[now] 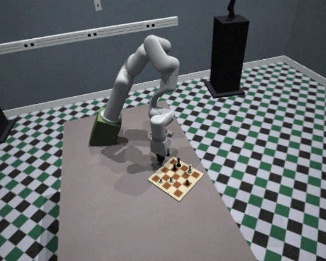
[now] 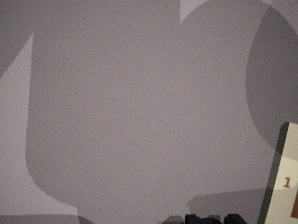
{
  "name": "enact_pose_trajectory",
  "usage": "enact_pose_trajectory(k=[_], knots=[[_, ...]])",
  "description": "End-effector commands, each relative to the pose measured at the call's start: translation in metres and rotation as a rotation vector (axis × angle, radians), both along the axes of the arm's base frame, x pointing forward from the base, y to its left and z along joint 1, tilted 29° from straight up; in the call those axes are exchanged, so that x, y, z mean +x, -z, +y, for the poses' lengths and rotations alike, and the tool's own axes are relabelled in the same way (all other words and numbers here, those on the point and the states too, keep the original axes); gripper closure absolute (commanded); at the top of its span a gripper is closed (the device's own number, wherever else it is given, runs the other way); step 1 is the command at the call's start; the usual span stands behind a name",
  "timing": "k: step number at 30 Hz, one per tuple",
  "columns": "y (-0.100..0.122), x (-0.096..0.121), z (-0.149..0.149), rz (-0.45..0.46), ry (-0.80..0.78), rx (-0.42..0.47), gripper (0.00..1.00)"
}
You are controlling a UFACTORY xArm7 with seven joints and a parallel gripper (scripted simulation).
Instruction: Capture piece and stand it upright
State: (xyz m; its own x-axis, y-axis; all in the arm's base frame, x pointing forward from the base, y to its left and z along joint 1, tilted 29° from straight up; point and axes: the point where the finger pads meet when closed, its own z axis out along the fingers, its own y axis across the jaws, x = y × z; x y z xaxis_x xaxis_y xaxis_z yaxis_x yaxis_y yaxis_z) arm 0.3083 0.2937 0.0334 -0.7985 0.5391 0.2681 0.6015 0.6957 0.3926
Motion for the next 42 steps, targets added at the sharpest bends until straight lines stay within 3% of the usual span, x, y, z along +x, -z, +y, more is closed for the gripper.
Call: enact_pose_trajectory(k=[1, 42], knots=[[0.0007, 0.0013, 0.0009, -0.003, 0.002, 0.005, 1.00], [0.0006, 0.0010, 0.0011, -0.003, 0.002, 0.005, 1.00]])
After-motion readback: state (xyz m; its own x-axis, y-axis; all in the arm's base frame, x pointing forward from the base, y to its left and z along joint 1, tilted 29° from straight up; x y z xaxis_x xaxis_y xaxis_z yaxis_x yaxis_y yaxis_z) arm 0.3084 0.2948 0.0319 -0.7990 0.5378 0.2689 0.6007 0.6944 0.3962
